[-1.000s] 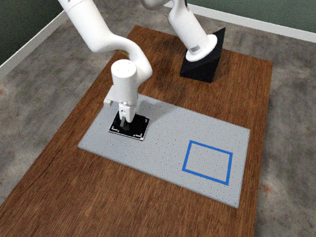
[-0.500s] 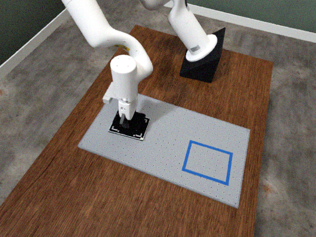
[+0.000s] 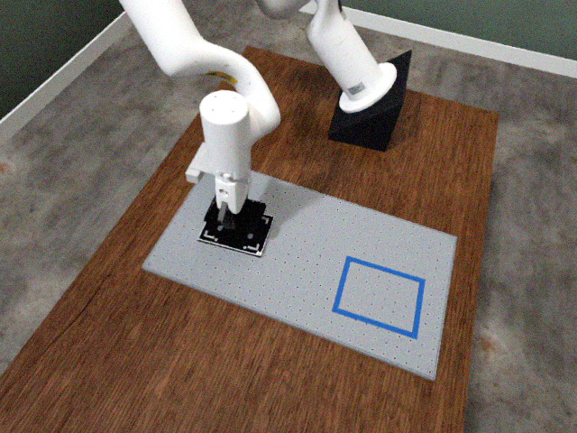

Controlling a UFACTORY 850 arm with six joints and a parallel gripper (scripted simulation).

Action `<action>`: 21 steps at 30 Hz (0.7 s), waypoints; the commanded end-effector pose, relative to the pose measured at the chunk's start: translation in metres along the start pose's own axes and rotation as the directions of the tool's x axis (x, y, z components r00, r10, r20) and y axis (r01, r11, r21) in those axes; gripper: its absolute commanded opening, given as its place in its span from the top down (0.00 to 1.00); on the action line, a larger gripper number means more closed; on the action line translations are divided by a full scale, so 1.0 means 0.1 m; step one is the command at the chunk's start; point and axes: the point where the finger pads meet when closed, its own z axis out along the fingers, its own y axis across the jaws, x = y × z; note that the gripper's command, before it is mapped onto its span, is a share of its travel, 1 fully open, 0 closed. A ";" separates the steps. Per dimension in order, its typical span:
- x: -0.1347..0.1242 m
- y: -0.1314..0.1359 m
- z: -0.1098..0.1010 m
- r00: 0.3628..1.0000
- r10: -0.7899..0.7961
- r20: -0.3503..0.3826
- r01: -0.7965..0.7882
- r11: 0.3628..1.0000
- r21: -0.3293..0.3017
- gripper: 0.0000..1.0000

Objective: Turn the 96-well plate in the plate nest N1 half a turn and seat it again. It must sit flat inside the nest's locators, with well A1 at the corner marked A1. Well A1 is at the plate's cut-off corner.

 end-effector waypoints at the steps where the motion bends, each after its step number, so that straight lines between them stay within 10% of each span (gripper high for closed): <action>1: 0.00 -0.01 -0.09 1.000 0.001 0.000 -0.001 1.000 0.001 1.00; 21: -0.03 -0.01 -0.17 0.999 0.034 0.000 -0.034 0.999 0.001 1.00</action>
